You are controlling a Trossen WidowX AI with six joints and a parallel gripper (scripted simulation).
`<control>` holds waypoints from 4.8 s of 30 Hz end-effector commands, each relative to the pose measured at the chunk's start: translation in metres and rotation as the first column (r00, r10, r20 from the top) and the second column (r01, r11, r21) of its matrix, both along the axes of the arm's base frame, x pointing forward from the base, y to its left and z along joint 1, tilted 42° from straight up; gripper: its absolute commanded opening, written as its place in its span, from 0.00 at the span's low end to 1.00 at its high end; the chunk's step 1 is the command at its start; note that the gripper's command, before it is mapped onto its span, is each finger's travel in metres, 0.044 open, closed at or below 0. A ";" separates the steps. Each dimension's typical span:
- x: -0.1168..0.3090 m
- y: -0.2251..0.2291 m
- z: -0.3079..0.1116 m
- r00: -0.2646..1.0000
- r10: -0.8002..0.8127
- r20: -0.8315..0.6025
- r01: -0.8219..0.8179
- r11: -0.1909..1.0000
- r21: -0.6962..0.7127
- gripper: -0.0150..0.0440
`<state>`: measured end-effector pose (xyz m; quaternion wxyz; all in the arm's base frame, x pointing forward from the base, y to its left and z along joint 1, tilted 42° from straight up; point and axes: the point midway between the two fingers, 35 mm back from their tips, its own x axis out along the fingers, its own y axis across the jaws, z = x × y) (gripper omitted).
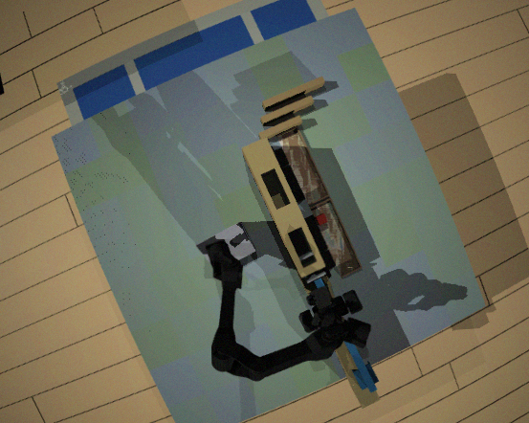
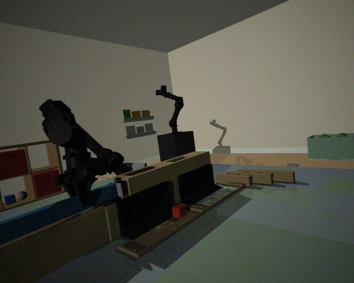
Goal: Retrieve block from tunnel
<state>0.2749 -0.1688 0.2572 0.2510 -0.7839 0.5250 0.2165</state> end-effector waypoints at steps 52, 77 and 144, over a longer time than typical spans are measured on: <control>-0.002 -0.010 0.008 0.999 -0.035 0.021 0.035 0.999 -0.026 0.25; -0.007 0.041 0.007 0.999 -0.032 0.008 0.032 0.999 -0.011 1.00; -0.002 0.009 -0.007 0.999 -0.039 0.022 0.039 0.999 -0.019 0.25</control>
